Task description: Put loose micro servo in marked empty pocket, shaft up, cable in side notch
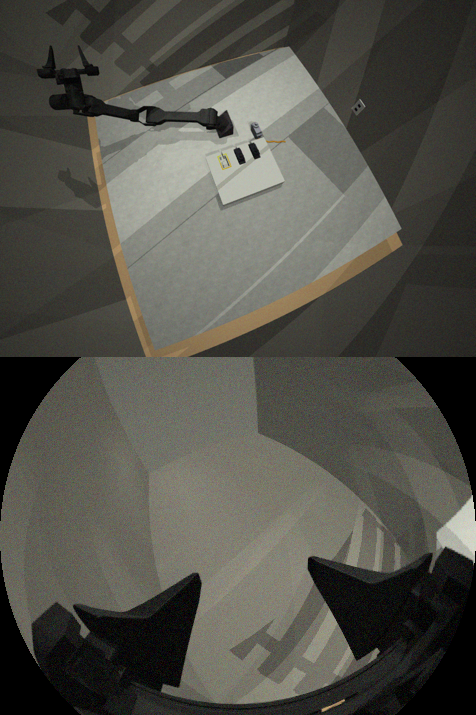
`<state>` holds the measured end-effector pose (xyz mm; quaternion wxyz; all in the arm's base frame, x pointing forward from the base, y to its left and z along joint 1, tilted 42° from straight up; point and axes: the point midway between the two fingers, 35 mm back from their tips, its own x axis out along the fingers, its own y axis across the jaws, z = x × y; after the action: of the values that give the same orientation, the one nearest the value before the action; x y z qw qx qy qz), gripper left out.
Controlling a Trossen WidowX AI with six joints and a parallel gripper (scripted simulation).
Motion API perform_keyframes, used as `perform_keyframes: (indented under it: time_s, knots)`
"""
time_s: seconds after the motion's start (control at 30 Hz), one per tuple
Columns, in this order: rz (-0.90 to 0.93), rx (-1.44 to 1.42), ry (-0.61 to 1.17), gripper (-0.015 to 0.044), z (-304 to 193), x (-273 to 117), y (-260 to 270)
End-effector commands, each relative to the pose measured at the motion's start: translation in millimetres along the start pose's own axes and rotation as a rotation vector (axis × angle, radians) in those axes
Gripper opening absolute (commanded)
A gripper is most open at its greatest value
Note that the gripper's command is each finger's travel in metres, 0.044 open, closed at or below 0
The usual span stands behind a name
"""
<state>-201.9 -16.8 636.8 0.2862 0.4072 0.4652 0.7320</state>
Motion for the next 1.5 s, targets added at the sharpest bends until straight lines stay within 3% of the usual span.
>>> perform_keyframes:
  time_s: [0.0, 0.73, 1.47]
  knots:
    - [0.000, -0.001, -0.001, 0.0426, 1.0, 0.2, 0.0]
    - [-0.010, -0.013, -0.103, 0.0440, 58.9, 12.4, -11.3]
    - [-0.095, -0.136, -0.265, 0.0440, 162.1, 28.8, -46.1]
